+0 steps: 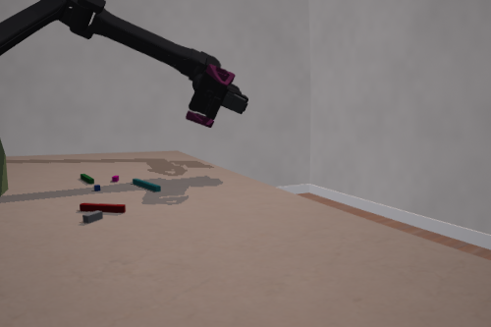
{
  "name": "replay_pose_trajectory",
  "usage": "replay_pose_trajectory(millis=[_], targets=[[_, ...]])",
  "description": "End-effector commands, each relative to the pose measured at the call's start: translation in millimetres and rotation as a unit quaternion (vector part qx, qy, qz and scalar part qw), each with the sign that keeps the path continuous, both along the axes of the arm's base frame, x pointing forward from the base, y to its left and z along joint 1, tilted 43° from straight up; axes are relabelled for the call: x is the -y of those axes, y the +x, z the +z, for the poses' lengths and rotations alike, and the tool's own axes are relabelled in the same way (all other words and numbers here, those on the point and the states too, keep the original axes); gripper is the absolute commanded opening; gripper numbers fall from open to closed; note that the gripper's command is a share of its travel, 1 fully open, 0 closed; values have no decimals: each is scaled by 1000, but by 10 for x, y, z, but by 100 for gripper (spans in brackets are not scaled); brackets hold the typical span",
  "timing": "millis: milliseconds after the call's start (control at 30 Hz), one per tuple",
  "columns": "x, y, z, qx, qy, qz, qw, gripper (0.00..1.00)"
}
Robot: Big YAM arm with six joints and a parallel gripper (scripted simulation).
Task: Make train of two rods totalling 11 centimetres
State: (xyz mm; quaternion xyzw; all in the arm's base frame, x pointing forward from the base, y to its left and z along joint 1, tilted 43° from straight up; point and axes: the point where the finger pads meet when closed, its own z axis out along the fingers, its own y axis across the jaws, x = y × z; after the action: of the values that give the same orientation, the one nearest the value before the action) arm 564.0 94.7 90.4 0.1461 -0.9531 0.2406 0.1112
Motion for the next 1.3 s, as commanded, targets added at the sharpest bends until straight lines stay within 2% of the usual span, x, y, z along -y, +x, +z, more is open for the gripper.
replay_pose_trajectory(millis=[0, 533, 567, 700, 800, 867, 900, 967, 1000, 1033, 1100, 1133, 1167, 1267], targets=[[30, 18, 47, 5, 1, -3, 1000, 100], [30, 18, 47, 5, 1, -3, 1000, 100], [66, 76, 135, 18, 3, -10, 1000, 100], [285, 18, -100, 11, 11, -48, 999, 100], [531, -104, -455, 2, 33, -107, 994, 100], [531, -104, -455, 2, 33, -107, 994, 100], [644, -169, -592, 1, 45, -136, 990, 100], [642, -154, -505, 9, 47, -135, 990, 100], [618, 2, -334, 33, 54, -134, 989, 100], [378, -11, -287, 36, 55, -113, 991, 100], [378, -11, -287, 36, 55, -113, 991, 100], [768, -234, -660, 7, 60, -168, 984, 100], [904, -354, -911, -3, 72, -206, 976, 100], [904, -354, -911, -3, 72, -206, 976, 100]])
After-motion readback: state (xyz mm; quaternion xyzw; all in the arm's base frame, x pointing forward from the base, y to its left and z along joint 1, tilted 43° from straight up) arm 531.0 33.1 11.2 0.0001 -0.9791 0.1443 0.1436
